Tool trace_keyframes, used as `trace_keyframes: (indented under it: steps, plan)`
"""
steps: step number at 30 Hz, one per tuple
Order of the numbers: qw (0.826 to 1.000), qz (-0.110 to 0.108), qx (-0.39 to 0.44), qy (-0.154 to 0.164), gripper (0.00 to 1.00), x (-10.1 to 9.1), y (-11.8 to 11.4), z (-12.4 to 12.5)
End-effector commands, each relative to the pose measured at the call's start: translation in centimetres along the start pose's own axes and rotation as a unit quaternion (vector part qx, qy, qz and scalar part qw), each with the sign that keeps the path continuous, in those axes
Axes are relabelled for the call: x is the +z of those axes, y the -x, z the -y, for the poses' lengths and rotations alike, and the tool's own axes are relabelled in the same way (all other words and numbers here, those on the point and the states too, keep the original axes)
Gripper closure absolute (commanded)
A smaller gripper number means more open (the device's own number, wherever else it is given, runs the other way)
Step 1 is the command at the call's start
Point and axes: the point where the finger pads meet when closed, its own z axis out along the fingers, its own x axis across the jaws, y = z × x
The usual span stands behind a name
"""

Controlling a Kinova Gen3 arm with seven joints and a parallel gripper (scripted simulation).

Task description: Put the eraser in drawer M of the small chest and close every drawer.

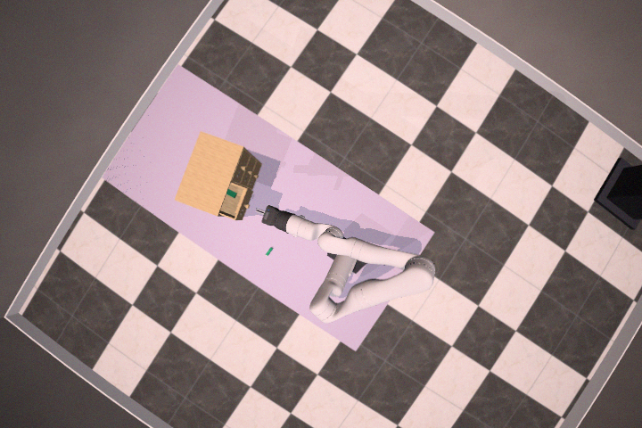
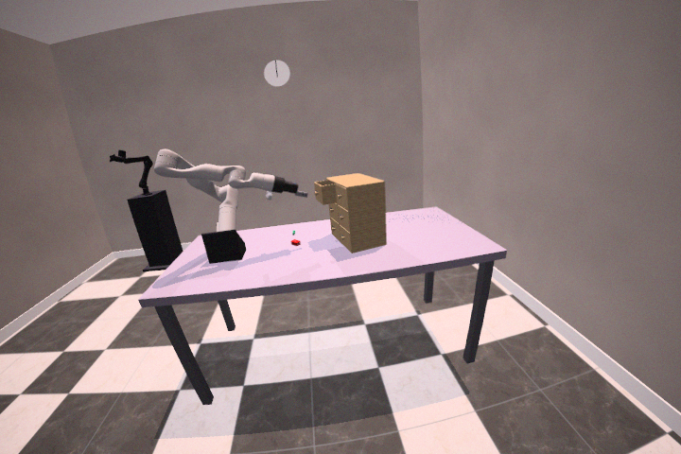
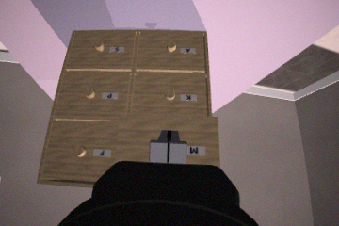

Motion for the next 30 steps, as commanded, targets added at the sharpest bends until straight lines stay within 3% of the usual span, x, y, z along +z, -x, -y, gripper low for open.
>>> trace_keyframes:
  steps: [1, 22, 30]
  plan:
    - [1.0, 0.001, -0.005, 0.0, 1.0, 0.0, 0.2, 0.0]
    - [1.0, 0.001, -0.005, 0.0, 1.0, -0.2, 0.2, 0.1]
    - [1.0, 0.001, -0.005, 0.001, 1.0, -3.3, 0.1, 1.2]
